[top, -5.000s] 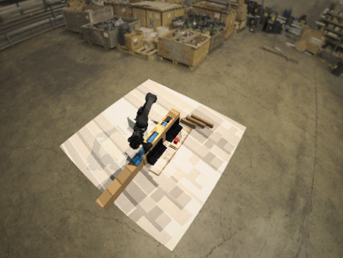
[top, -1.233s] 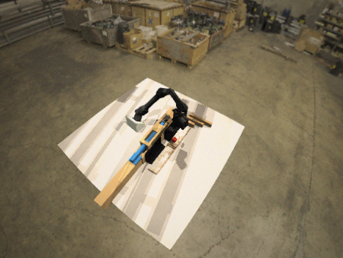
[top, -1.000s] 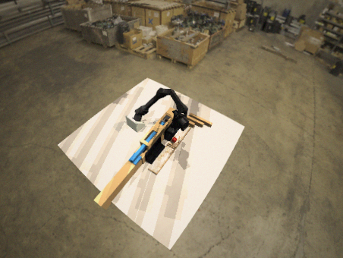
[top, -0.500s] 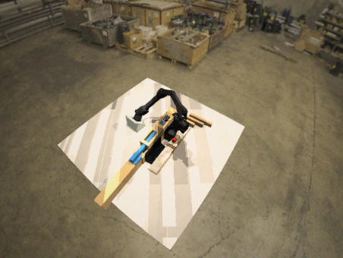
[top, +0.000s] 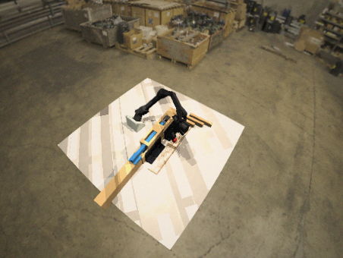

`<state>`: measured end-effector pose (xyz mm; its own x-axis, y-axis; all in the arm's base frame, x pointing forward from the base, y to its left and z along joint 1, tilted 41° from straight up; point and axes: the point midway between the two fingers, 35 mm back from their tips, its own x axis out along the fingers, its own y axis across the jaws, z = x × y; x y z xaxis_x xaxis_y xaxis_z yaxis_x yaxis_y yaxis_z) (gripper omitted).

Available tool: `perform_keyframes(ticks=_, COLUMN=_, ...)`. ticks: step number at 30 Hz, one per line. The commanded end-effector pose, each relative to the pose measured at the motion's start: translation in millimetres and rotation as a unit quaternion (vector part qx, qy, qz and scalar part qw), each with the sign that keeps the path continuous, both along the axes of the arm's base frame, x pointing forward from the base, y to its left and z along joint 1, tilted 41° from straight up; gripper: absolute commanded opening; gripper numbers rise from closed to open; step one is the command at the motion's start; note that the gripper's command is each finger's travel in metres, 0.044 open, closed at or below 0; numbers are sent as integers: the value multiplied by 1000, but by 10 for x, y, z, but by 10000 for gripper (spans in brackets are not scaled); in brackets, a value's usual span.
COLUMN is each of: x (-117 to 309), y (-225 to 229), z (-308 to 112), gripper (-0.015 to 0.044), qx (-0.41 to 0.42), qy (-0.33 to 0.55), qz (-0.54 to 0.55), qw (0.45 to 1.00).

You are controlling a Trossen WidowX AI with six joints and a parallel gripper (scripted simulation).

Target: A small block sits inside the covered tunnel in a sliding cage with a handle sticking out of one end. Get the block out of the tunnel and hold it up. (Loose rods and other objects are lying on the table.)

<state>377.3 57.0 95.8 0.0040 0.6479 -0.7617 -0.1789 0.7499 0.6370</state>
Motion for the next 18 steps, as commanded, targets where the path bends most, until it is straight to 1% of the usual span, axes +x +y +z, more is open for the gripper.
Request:
perform_keyframes(ticks=1, x=0, y=42, z=-49, gripper=440, qx=2, qy=2, qz=-1, qw=1000)
perform_keyframes(ticks=18, x=-14, y=229, z=-253, gripper=440, qx=3, qy=1, qz=-1, qw=1000)
